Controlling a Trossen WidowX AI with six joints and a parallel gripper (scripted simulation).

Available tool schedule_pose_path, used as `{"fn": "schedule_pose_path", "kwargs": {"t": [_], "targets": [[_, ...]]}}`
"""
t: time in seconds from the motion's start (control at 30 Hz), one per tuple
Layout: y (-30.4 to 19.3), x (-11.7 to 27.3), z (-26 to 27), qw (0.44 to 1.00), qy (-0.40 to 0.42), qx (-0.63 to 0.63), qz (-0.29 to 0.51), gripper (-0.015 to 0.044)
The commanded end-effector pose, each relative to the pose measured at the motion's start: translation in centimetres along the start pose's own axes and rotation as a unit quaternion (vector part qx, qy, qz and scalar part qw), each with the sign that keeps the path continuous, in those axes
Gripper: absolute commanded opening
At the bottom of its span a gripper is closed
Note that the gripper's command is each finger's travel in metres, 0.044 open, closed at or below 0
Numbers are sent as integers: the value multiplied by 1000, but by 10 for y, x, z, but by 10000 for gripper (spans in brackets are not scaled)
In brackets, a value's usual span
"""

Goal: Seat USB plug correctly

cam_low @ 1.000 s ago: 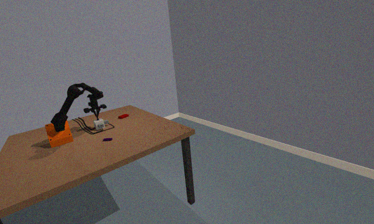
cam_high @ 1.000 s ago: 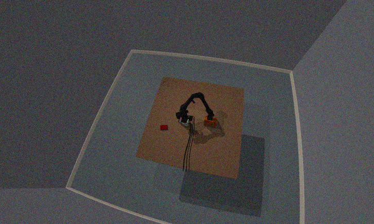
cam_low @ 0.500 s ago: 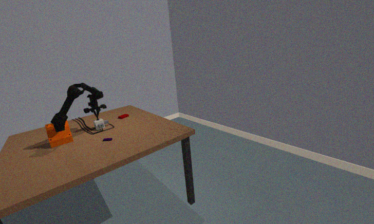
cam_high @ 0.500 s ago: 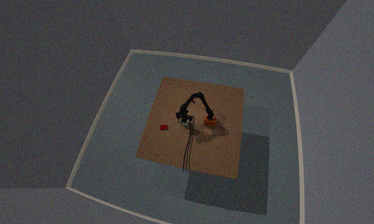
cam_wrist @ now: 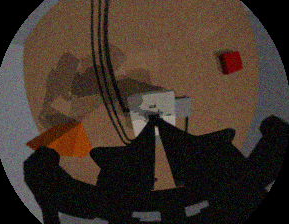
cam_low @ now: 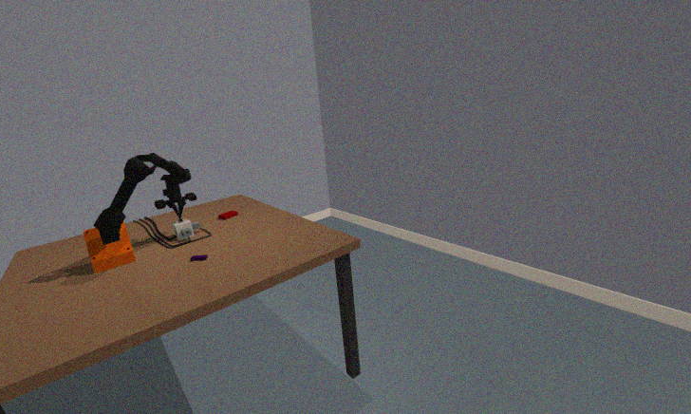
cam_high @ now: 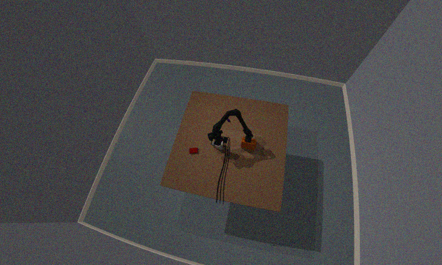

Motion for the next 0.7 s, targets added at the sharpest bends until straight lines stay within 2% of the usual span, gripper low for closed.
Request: {"fn": "schedule_pose_path", "kwargs": {"t": [0.0,0.47,0.6,0.67], "targets": [[-1,-2,-1,1000,0,0,3,0],[-1,-2,-1,1000,0,0,3,0],[0,0,0,1000,0,0,0,95],[0,0,0,1000,0,0,0,95]]}}
Point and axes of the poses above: the point midway between the two fingers, 35 mm back from their tips, its own x axis back along the fingers, its own z axis across the jaws, y = z × x, the point moved 8 cm from there along x, back along the fingers, and after that the axes turned 3 degrees about x, right-handed, at the moved point
